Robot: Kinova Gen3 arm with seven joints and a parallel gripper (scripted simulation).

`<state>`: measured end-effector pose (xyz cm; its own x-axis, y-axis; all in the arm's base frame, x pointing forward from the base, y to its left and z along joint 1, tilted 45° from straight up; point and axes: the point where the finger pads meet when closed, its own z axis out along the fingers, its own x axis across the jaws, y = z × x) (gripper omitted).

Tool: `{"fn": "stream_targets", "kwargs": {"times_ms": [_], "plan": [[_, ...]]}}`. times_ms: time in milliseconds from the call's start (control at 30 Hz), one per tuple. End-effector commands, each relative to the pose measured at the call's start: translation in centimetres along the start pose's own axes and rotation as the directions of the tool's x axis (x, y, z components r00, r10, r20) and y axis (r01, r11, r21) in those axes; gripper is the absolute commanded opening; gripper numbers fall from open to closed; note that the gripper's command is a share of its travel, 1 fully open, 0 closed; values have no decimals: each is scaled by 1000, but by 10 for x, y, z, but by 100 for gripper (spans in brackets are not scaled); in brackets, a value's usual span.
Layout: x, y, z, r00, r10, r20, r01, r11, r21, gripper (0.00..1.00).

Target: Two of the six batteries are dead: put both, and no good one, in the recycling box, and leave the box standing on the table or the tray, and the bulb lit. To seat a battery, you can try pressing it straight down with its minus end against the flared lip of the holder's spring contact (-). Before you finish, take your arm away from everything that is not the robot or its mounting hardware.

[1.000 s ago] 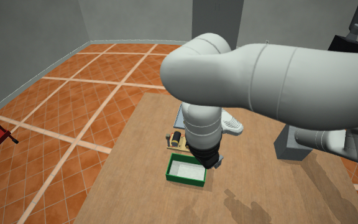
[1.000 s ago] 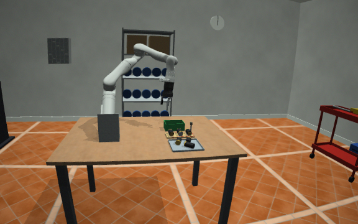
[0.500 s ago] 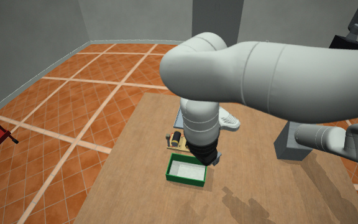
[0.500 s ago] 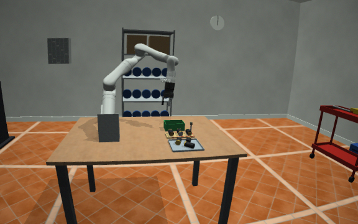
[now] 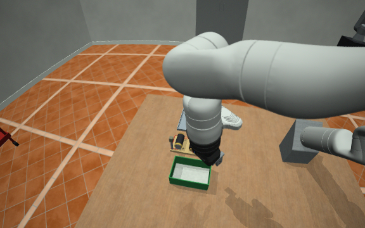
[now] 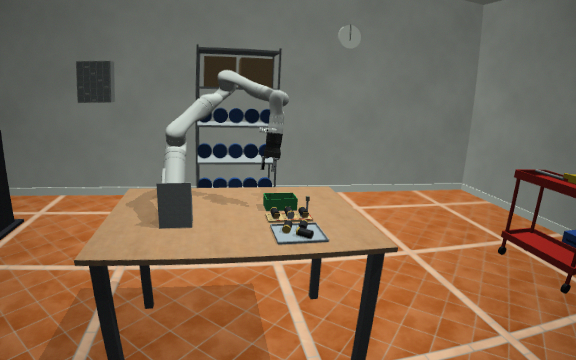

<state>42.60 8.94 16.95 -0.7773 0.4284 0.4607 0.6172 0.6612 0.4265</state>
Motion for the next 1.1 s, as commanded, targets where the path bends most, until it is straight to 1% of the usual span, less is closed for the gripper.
{"fn": "stream_targets", "kwargs": {"times_ms": [0, 300, 333, 500, 533, 733, 767, 967, 1000, 1067], "plan": [[-7, -3, 1, 1000, -22, 1, 22, 1000, -6, 100], [-7, -3, 1, 1000, -22, 1, 22, 1000, -6, 100], [-13, -5, 3, 999, -46, 1, 46, 999, -11, 100], [-13, -5, 3, 999, -46, 1, 46, 999, -11, 100], [-19, -7, 5, 998, -70, 1, 70, 997, -16, 100], [-19, -7, 5, 998, -70, 1, 70, 997, -16, 100], [-25, -9, 6, 996, -94, 2, 94, 995, -21, 100], [-25, -9, 6, 996, -94, 2, 94, 995, -21, 100], [-31, -11, 8, 993, -117, 3, 117, 993, -26, 100], [-31, -11, 8, 993, -117, 3, 117, 993, -26, 100]]}}
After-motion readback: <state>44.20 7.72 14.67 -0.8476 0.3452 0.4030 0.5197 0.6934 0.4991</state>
